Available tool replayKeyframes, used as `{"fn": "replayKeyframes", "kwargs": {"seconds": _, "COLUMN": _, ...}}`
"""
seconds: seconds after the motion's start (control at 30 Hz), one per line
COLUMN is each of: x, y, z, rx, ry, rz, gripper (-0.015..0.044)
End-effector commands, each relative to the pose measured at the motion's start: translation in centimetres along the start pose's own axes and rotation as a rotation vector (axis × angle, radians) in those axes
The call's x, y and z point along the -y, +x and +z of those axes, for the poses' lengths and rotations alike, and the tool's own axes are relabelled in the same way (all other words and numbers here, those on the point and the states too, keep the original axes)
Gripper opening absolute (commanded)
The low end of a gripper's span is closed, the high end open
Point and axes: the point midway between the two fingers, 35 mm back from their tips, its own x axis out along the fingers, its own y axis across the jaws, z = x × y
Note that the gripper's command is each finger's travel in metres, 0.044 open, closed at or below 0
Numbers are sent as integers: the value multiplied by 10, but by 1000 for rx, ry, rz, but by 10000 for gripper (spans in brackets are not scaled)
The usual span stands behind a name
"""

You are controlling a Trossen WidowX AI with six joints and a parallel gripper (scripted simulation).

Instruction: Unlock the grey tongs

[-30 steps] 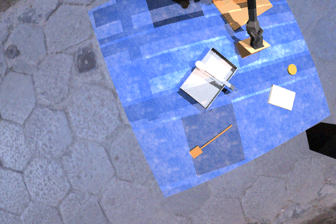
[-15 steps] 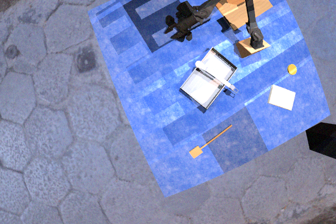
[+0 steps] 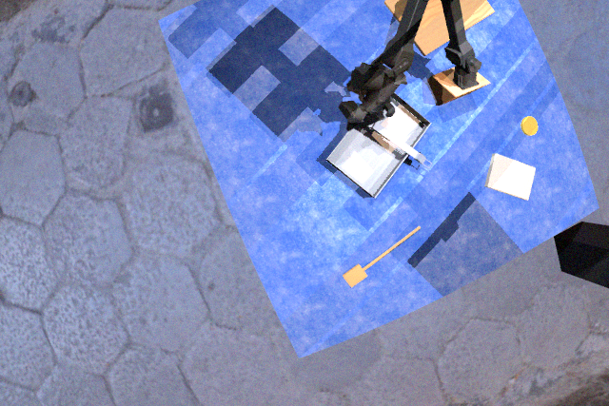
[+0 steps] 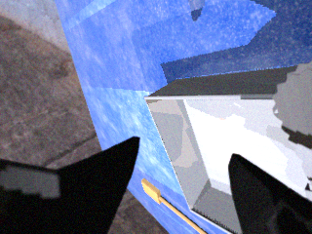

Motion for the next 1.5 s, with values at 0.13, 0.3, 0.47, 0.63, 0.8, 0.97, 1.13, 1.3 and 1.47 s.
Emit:
{"fn": "replayKeyframes", "kwargs": {"seconds": 0.13, "x": 75, "y": -19, "z": -87, "rx": -16, "ry": -357, "rz": -171, "gripper": 260}}
{"fn": "replayKeyframes", "kwargs": {"seconds": 0.3, "x": 122, "y": -34, "z": -107, "rx": 40, "ry": -542, "rz": -246, "gripper": 260}}
{"fn": "replayKeyframes", "kwargs": {"seconds": 0.47, "x": 124, "y": -35, "z": -107, "rx": 43, "ry": -550, "rz": -248, "gripper": 260}}
{"fn": "replayKeyframes", "kwargs": {"seconds": 0.63, "x": 125, "y": -39, "z": -100, "rx": 43, "ry": -551, "rz": -248, "gripper": 260}}
{"fn": "replayKeyframes", "kwargs": {"seconds": 0.8, "x": 125, "y": -38, "z": -100, "rx": 43, "ry": -551, "rz": -248, "gripper": 260}}
{"fn": "replayKeyframes", "kwargs": {"seconds": 0.97, "x": 125, "y": -31, "z": -100, "rx": 42, "ry": -550, "rz": -249, "gripper": 260}}
{"fn": "replayKeyframes", "kwargs": {"seconds": 1.13, "x": 126, "y": -23, "z": -99, "rx": 42, "ry": -550, "rz": -249, "gripper": 260}}
{"fn": "replayKeyframes", "kwargs": {"seconds": 1.3, "x": 127, "y": -15, "z": -99, "rx": 41, "ry": -550, "rz": -249, "gripper": 260}}
{"fn": "replayKeyframes", "kwargs": {"seconds": 1.47, "x": 129, "y": -7, "z": -98, "rx": 41, "ry": -550, "rz": -249, "gripper": 260}}
